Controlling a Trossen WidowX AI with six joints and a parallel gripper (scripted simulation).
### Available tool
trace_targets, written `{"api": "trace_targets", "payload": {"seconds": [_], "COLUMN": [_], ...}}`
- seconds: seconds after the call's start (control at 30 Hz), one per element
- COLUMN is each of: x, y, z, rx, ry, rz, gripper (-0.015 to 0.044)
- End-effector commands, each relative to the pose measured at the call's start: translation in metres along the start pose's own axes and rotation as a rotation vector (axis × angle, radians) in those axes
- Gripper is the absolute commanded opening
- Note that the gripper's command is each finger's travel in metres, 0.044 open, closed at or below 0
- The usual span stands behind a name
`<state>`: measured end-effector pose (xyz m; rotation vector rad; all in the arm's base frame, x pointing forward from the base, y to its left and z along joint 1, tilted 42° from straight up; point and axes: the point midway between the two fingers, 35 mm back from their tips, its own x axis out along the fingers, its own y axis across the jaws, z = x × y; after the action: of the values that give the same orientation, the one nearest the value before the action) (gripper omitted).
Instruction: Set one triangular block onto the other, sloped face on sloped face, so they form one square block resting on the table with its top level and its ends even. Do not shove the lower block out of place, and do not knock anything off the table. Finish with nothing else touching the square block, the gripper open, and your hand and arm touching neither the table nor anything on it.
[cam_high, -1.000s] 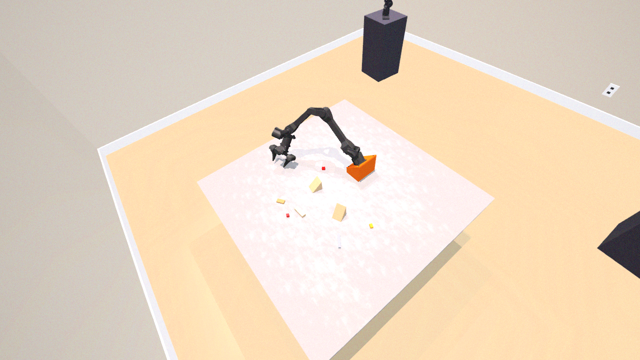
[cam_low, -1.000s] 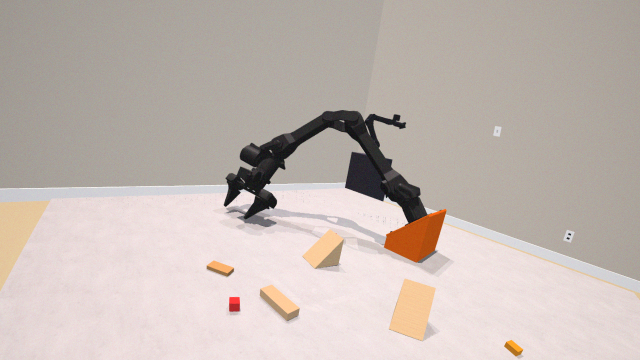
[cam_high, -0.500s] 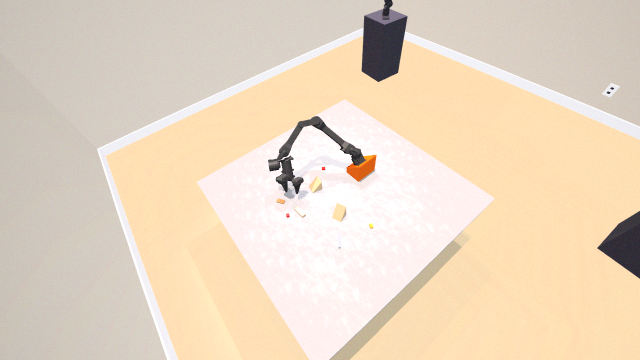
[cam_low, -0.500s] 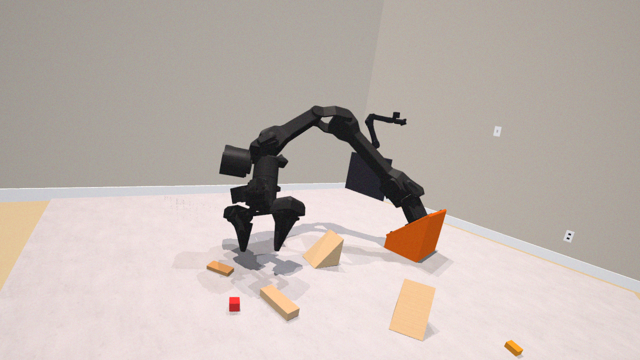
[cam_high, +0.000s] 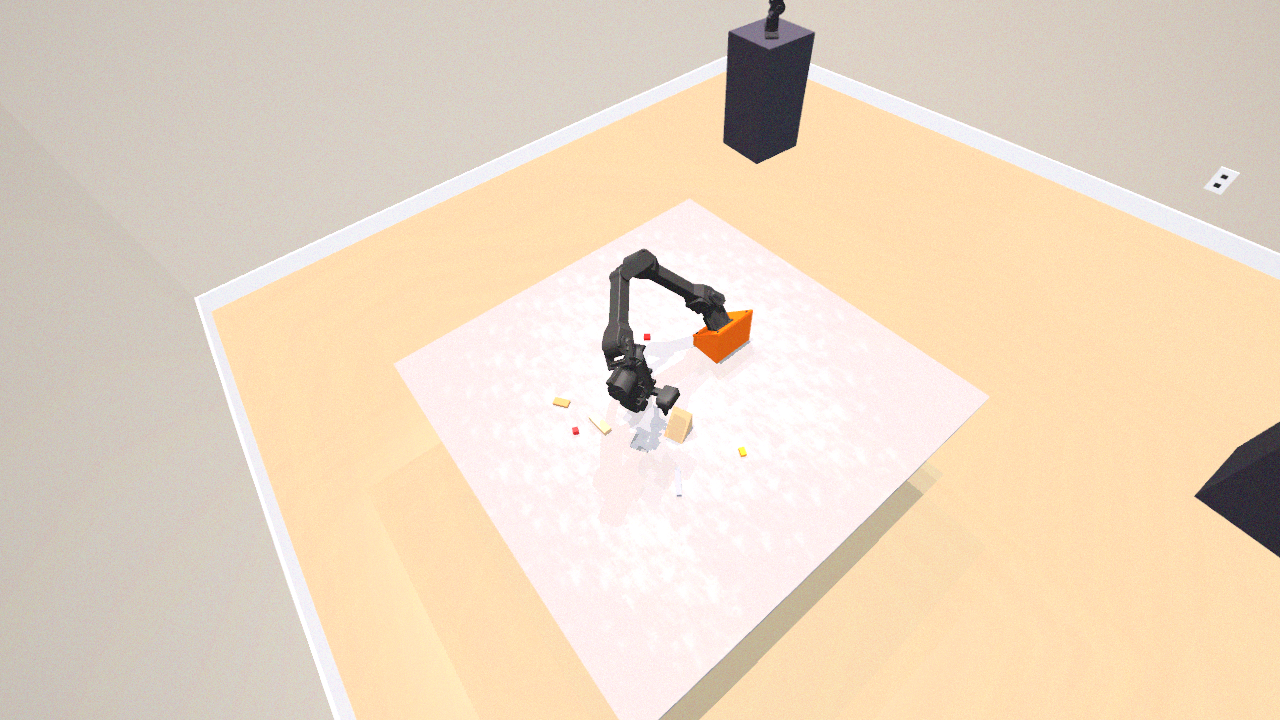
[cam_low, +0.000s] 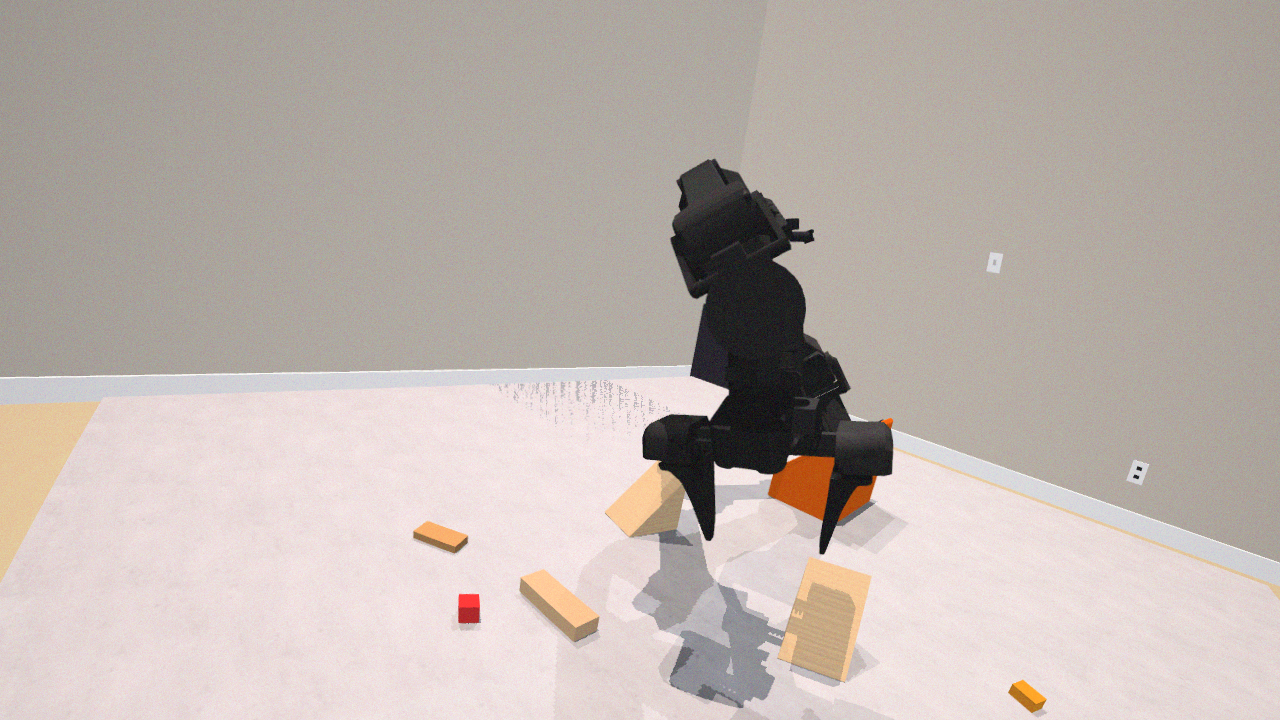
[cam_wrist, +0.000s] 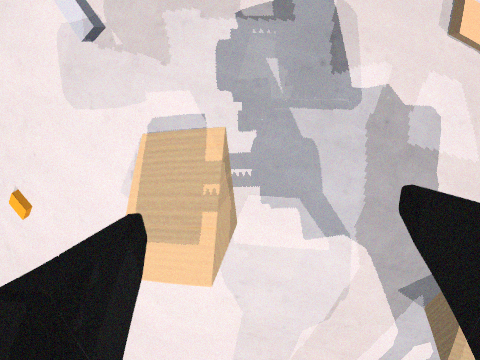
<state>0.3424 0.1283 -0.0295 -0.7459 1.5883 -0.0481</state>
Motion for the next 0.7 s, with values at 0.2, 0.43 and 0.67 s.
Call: {"api": "trace_targets", "payload": {"seconds": [0.2, 0.43, 0.67], "x": [0.0, 0.004, 0.015], "y": [0.071, 0.07, 0.069], "z": [-0.027, -0.027, -0.026], "rx": [-0.023, -0.023, -0.023], "ry": [0.025, 0.025, 0.025], "rz": [-0.225, -0.225, -0.225], "gripper": [0.044, 0.044, 0.044]}}
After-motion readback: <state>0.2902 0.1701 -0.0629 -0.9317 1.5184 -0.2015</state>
